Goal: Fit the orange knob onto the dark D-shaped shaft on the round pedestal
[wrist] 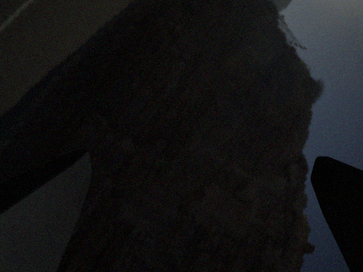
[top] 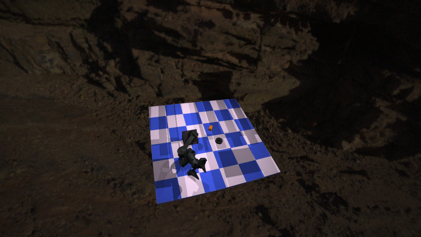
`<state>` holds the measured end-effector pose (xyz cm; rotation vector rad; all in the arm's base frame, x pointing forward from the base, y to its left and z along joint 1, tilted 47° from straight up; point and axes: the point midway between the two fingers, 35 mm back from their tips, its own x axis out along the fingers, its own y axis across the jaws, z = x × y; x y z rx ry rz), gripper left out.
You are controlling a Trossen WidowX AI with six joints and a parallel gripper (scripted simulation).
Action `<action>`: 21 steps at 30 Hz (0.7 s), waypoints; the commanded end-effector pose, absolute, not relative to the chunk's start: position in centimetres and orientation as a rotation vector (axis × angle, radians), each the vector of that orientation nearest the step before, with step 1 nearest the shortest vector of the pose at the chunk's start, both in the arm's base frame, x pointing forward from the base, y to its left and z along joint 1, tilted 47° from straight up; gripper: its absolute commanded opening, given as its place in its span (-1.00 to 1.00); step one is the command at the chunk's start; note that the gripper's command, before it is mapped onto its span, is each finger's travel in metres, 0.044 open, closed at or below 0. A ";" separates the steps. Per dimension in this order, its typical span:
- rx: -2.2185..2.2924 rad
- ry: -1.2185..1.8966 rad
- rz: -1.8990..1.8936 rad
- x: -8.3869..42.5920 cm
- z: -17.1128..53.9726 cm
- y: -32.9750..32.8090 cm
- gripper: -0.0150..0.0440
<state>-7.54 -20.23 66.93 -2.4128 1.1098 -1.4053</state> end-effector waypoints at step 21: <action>-3.555 1.100 -1.157 15.0 67.0 0.4 1.00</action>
